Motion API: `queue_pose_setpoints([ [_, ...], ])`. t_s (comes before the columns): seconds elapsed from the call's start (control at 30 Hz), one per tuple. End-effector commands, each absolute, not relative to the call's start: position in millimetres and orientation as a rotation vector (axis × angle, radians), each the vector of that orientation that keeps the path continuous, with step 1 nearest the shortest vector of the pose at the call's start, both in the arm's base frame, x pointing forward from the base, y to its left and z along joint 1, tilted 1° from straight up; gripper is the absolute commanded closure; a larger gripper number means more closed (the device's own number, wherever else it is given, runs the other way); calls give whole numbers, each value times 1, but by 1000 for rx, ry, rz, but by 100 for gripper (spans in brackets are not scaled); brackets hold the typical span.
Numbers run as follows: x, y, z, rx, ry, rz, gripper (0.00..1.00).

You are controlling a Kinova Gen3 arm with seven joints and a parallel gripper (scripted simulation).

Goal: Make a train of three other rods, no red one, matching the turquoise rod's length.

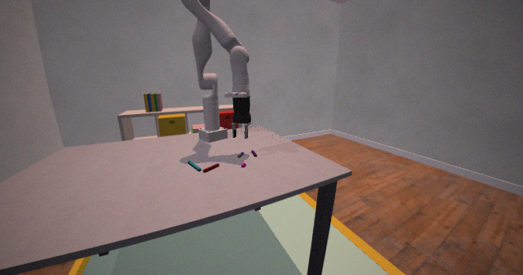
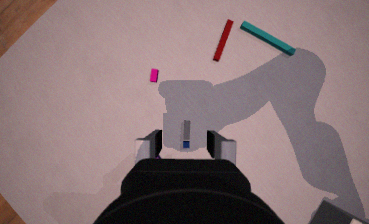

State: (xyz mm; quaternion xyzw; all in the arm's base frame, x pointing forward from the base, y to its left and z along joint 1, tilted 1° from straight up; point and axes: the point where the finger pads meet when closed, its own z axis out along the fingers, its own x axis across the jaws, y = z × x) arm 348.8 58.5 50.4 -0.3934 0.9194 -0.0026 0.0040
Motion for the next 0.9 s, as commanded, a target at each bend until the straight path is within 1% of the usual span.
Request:
queue_pose_setpoints([
  [0.0,351,69,48,-1373,2819,-12,0],
  [0.23,353,109,33,-1872,2524,-9,0],
  [0.5,354,126,30,-2045,2378,-12,0],
  [0.53,354,126,30,-2045,2378,-12,46],
  [0.87,352,126,29,-2047,2378,-11,46],
])
